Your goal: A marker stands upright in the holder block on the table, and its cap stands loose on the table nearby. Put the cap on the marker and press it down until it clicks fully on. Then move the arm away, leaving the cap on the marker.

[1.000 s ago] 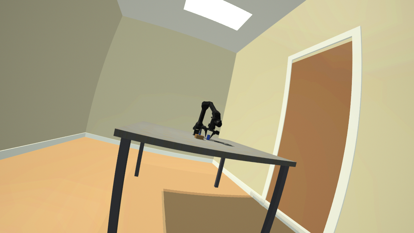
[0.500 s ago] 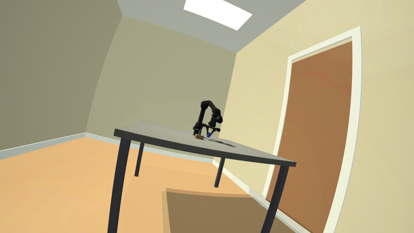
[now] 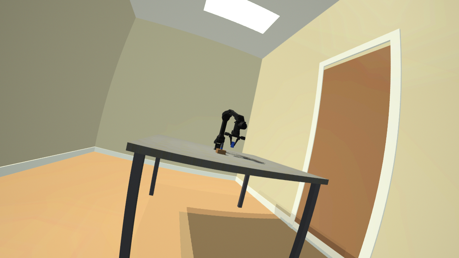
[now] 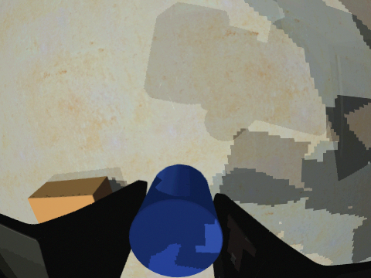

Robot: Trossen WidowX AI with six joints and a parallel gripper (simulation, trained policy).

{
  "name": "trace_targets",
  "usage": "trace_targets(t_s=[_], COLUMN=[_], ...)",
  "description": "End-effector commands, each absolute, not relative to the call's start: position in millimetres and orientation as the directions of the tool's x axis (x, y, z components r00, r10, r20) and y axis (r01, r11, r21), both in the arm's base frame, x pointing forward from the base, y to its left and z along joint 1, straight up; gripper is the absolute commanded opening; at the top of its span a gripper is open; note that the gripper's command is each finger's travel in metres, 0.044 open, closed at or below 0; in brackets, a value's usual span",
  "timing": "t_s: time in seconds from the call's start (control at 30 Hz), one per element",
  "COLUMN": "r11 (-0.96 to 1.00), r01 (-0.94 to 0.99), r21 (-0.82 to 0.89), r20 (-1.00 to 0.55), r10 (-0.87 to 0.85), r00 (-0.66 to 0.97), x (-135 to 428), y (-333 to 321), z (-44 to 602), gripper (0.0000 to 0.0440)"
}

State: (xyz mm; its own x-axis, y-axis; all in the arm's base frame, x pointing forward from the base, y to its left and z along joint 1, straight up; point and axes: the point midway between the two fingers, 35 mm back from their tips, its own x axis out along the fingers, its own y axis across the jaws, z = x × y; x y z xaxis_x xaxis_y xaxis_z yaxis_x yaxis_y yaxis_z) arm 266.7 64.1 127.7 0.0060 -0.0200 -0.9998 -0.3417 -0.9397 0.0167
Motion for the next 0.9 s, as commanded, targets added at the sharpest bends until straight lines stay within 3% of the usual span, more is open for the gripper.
trace_targets(t_s=[0.0, 0.87], r11=[-0.935, -0.865], r01=[-0.354, -0.501], r21=[-0.004, 0.012], r20=[-0.999, -1.0], r10=[-0.009, -0.022], r00=[0.033, 0.014], x=[275.6, 314.3], y=[58.0, -15.6], z=[141.8, 168.1], gripper=[0.0041, 0.0017])
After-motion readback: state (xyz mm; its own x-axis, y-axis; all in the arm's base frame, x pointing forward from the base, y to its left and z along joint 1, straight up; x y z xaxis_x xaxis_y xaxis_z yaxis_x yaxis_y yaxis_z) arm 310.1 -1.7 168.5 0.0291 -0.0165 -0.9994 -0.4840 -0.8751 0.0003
